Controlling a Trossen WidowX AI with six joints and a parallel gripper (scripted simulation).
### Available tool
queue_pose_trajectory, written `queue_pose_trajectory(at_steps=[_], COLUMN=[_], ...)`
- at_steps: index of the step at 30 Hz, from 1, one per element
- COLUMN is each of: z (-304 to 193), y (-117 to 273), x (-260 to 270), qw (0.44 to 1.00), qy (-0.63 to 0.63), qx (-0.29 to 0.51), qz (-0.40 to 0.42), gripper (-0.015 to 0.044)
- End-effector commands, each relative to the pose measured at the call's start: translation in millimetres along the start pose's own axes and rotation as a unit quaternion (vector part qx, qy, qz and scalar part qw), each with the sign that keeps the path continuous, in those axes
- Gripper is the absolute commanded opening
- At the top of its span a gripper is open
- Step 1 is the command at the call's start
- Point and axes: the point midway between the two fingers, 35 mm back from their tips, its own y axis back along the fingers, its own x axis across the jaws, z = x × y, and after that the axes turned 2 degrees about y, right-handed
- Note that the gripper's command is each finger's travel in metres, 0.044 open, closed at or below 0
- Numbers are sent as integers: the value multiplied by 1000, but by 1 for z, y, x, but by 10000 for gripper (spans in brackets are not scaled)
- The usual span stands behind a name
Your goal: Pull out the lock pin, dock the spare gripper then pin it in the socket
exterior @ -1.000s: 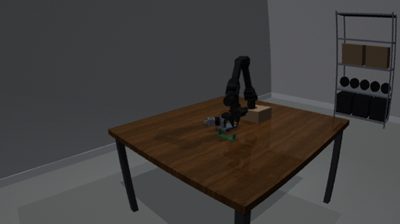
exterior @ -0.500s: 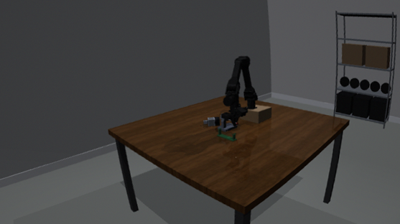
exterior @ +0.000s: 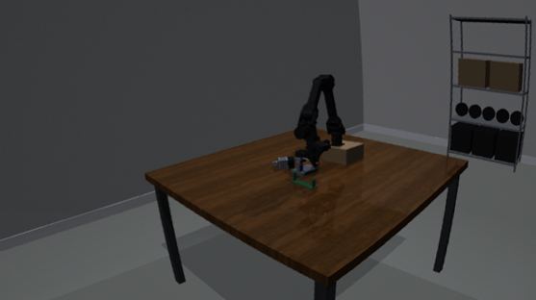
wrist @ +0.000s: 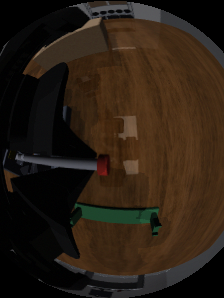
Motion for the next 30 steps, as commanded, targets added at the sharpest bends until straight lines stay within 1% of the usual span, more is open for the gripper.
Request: queue_pose_trajectory(at_steps=[1,30], z=[5,24], y=[2,3], x=[0,-2], qw=[1000,1000], qy=[3,4], qx=[-18,-21], qz=[0,-2], gripper=[0,0])
